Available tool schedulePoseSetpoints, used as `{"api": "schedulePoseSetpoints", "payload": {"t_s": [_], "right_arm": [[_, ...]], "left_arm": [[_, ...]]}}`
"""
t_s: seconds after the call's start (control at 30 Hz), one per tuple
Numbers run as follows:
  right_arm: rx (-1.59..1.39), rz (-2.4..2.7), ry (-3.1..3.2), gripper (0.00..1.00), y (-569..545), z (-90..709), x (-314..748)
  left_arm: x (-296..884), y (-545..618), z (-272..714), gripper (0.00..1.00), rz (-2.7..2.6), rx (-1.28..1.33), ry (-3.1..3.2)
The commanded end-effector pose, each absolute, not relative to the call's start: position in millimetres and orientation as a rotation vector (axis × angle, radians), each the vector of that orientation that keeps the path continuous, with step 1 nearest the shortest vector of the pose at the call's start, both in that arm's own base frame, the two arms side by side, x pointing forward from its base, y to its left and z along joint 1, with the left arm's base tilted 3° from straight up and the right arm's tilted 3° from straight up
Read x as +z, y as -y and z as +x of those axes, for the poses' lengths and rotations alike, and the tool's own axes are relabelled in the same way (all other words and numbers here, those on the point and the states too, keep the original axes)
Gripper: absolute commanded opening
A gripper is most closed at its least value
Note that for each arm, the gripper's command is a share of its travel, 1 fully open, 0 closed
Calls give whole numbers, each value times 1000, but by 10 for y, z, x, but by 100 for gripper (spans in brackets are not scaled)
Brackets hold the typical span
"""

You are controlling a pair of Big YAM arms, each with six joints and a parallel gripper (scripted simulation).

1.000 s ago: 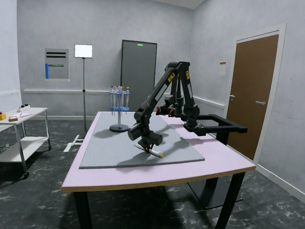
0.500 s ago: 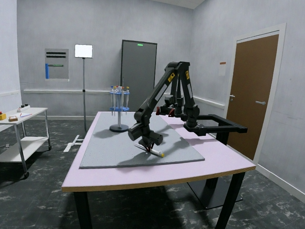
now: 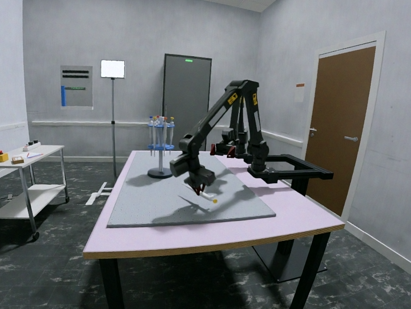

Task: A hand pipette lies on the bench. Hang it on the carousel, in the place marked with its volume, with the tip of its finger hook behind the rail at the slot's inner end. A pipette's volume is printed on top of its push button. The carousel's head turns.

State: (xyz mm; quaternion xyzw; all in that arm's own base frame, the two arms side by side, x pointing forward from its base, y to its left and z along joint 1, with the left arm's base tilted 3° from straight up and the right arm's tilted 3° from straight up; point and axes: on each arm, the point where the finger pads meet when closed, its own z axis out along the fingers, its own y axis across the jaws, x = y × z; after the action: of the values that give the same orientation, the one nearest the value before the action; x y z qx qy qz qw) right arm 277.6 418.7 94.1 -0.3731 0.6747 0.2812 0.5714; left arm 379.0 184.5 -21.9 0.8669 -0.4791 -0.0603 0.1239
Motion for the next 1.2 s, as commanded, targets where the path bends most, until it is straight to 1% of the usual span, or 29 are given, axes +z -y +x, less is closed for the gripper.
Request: {"api": "schedulePoseSetpoints", "payload": {"t_s": [0.0,0.5,0.57,1.07,1.17], "right_arm": [[677,-886,-1545,100,-4273,2715,1096],[677,-886,-1545,100,-4273,2715,1096],[677,-886,-1545,100,-4273,2715,1096],[677,-886,-1545,100,-4273,2715,1096],[677,-886,-1545,100,-4273,2715,1096]], "left_arm": [[-53,-1473,3935,15,2350,-155,1728],[-7,-335,4030,15,1692,-214,2455],[-7,-335,4030,15,1692,-214,2455],[34,741,3778,15,805,-285,2925],[36,809,3751,15,735,-290,2947]]}}
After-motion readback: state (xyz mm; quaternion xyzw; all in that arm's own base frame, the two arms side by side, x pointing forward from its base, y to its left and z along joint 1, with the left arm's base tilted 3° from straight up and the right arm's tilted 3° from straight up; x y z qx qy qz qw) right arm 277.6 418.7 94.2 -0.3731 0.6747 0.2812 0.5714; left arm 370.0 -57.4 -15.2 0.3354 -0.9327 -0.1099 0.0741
